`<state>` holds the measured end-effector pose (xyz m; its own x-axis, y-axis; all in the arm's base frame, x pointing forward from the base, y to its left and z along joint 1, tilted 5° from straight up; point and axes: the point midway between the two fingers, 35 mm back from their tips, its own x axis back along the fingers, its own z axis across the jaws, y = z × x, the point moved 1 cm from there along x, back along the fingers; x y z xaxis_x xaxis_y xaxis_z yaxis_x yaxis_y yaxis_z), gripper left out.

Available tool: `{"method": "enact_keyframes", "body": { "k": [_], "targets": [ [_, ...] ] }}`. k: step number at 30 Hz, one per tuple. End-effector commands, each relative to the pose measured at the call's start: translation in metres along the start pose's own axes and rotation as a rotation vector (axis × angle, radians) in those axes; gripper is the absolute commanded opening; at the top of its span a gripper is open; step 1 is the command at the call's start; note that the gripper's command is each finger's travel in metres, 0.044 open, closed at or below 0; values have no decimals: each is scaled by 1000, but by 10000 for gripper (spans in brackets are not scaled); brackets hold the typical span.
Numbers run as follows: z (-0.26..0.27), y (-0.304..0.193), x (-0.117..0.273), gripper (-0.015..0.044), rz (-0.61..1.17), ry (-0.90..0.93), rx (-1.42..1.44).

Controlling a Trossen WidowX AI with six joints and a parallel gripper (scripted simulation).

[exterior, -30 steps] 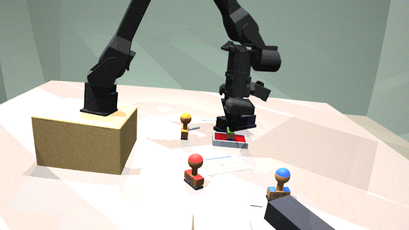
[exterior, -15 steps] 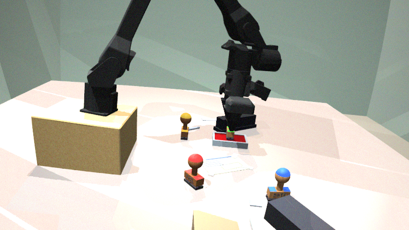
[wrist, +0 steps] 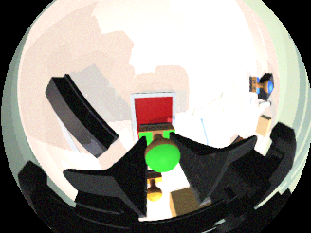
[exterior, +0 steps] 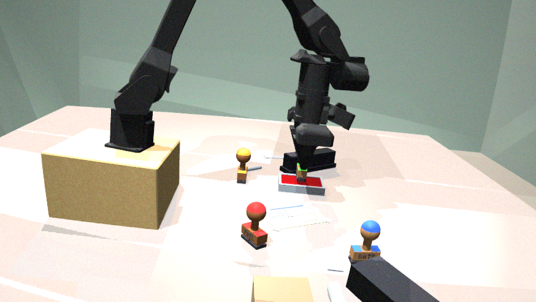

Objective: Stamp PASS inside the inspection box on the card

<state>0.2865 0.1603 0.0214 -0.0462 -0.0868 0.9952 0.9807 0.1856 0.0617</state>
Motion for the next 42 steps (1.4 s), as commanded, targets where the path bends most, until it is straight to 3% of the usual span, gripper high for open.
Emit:
{"method": "enact_keyframes", "body": {
  "k": [1, 31, 42],
  "targets": [
    [0, 2, 9, 0, -12, 0, 2],
    [-1, 1, 48, 0, -12, -1, -4],
    [-46, 4, 48, 0, -13, -4, -354]
  ]
}}
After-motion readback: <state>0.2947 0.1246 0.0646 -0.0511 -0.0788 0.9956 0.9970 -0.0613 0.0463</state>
